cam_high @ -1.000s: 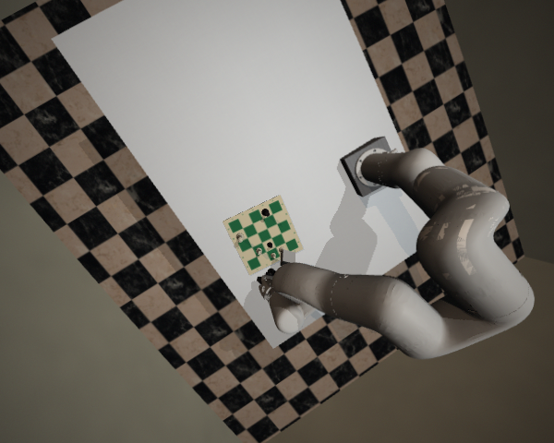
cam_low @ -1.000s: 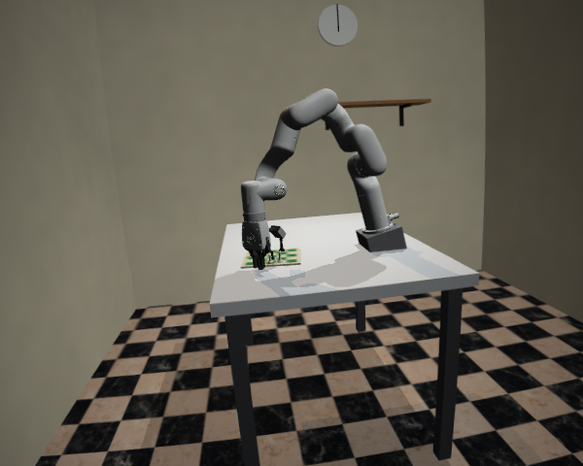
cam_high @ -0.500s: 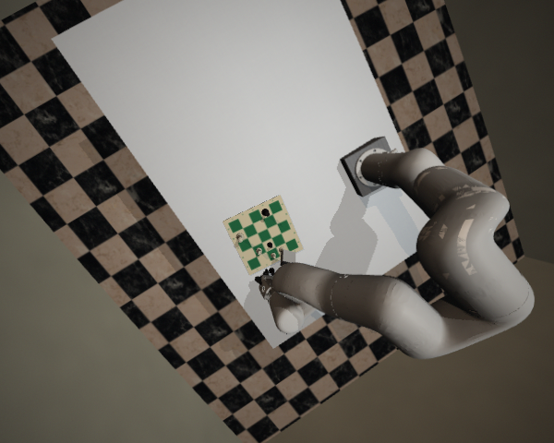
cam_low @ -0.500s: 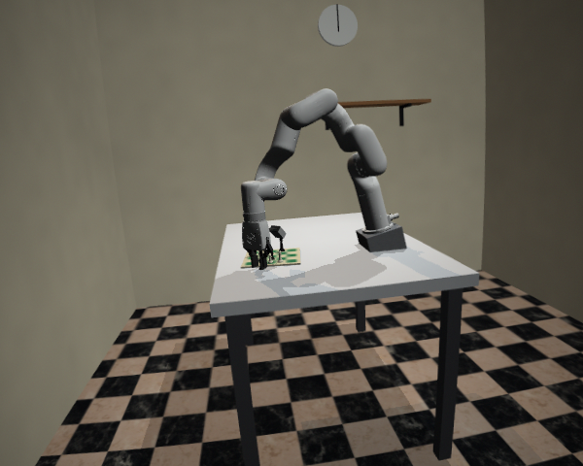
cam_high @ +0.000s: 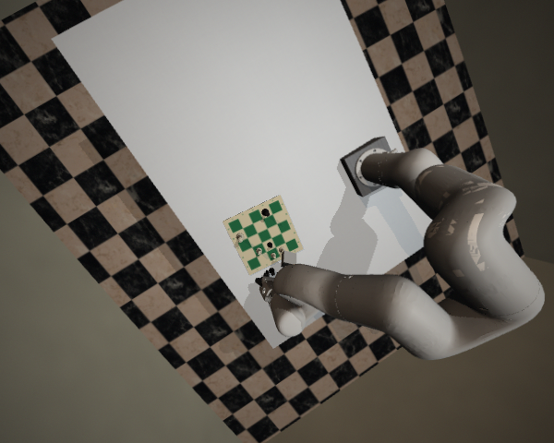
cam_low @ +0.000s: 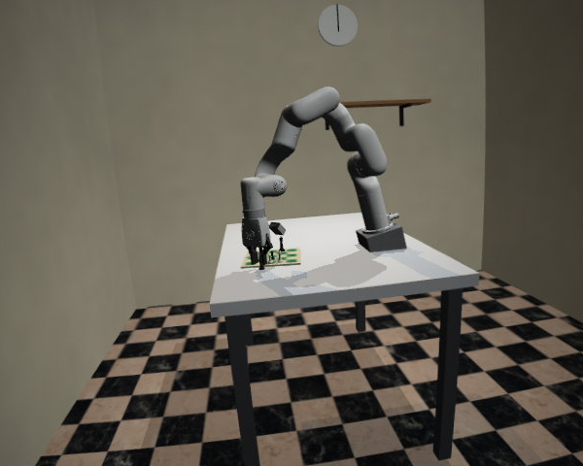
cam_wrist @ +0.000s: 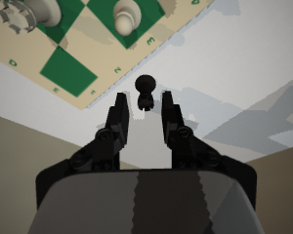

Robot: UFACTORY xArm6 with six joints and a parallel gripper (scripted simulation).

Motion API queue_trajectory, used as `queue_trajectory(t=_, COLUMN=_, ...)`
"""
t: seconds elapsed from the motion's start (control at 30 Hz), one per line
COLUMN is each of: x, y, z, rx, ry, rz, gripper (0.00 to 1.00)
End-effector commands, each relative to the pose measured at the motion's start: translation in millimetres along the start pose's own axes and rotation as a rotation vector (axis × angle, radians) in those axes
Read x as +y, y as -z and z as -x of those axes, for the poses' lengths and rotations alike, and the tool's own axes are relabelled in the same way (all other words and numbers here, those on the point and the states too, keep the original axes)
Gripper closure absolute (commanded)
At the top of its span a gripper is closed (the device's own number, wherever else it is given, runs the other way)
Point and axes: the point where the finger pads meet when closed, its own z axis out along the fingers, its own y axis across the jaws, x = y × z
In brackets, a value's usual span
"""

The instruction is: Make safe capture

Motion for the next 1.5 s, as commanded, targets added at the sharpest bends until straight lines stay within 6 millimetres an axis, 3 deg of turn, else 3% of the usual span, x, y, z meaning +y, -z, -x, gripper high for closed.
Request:
queue_trajectory(t=0.0, x=-0.9, y=16.9, z=1.6, rx=-0.005, ry=0.0, rz=-0.002, gripper=0.63)
queue_trajectory(t=0.17, x=-0.8, y=44.8, z=1.5, rx=-0.005, ry=0.0, rz=-0.002, gripper=0.63)
queue_trajectory(t=0.23, x=-0.8, y=44.8, z=1.5, rx=-0.005, ry=0.0, rz=-0.002, gripper=0.63)
queue_trajectory(t=0.43, x=-0.8, y=71.7, z=1.4, rx=-0.005, ry=0.0, rz=-0.002, gripper=0.63)
queue_trajectory(t=0.67, x=-0.7, y=79.6, z=1.3, rx=-0.005, ry=0.0, rz=-0.002, gripper=0.63)
queue_trajectory(t=0.7, x=-0.7, y=79.6, z=1.3, rx=-0.005, ry=0.0, rz=-0.002, gripper=0.0)
queue_trajectory(t=1.47, x=-0.7, y=79.6, z=1.3, rx=-0.005, ry=0.001, rz=-0.002, gripper=0.0)
